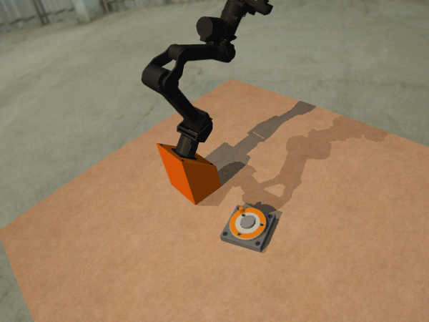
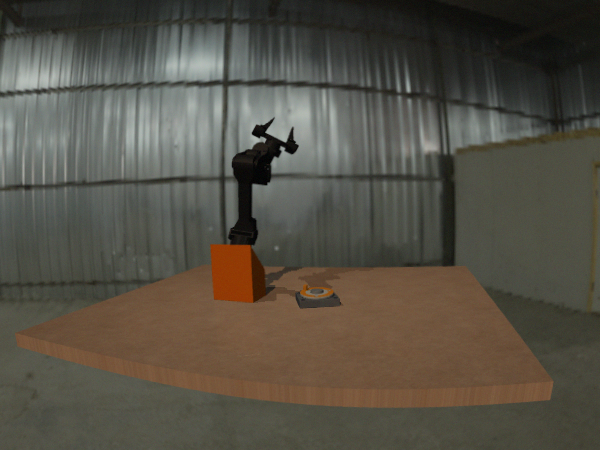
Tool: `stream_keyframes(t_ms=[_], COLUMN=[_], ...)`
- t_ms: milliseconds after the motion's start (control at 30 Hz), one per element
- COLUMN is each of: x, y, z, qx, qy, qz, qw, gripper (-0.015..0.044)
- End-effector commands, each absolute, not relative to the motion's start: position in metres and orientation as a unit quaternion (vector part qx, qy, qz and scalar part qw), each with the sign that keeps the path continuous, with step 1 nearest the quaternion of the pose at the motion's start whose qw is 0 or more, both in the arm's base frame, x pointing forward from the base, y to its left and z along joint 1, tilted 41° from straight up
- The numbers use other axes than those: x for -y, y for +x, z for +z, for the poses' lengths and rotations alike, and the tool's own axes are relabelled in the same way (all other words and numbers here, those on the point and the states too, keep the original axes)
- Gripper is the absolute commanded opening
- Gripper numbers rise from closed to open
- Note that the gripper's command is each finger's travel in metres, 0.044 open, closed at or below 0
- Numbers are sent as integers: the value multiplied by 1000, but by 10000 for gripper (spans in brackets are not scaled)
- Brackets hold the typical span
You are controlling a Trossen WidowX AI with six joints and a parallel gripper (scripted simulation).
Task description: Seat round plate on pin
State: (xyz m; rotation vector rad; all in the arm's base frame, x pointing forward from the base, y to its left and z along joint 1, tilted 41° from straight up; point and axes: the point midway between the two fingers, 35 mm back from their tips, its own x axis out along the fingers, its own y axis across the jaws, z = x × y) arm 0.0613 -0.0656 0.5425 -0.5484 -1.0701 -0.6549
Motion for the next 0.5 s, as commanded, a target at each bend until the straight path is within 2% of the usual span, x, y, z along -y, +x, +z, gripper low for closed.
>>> stream_keyframes(t_ms=[0,233,300,467], x=[63,-44,-60,-149], y=[59,19,18,34], z=[543,558,556,533], qx=[497,599,608,631], qy=[-258,-360,-377,-480], qz=[-303,-260,-249,-164], qw=[771,666,653,587], gripper=[374,190,137,6])
